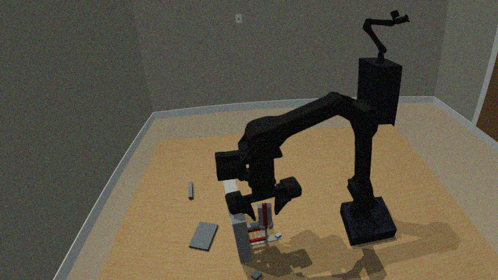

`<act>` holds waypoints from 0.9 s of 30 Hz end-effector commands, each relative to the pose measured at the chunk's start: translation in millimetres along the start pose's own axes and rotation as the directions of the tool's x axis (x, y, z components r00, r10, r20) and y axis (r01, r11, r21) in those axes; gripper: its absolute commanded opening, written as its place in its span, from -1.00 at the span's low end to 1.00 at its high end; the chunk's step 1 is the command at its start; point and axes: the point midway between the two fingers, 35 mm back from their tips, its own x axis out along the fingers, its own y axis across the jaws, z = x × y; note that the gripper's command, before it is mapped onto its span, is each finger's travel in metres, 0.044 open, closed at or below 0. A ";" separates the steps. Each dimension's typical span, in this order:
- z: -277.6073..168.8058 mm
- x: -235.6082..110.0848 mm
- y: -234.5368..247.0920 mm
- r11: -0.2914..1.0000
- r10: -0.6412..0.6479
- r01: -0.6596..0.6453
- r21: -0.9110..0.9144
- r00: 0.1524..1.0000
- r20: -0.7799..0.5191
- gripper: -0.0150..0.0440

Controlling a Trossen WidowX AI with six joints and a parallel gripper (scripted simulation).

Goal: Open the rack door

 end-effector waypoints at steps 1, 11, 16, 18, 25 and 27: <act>-0.2 -0.8 0.3 0.983 0.004 -0.004 0.183 1.000 0.000 0.49; -0.2 -0.8 0.3 0.967 0.004 -0.004 0.255 1.000 0.000 0.22; -0.2 -0.8 0.3 0.967 0.004 -0.004 0.255 1.000 0.000 -0.16; -0.2 -0.8 0.3 0.967 0.004 -0.004 0.255 1.000 0.000 -0.20; -0.2 -0.8 0.3 0.967 0.004 -0.004 0.255 1.000 0.000 -0.36; -0.2 -0.8 0.3 0.967 0.004 -0.004 0.255 1.000 0.000 -0.41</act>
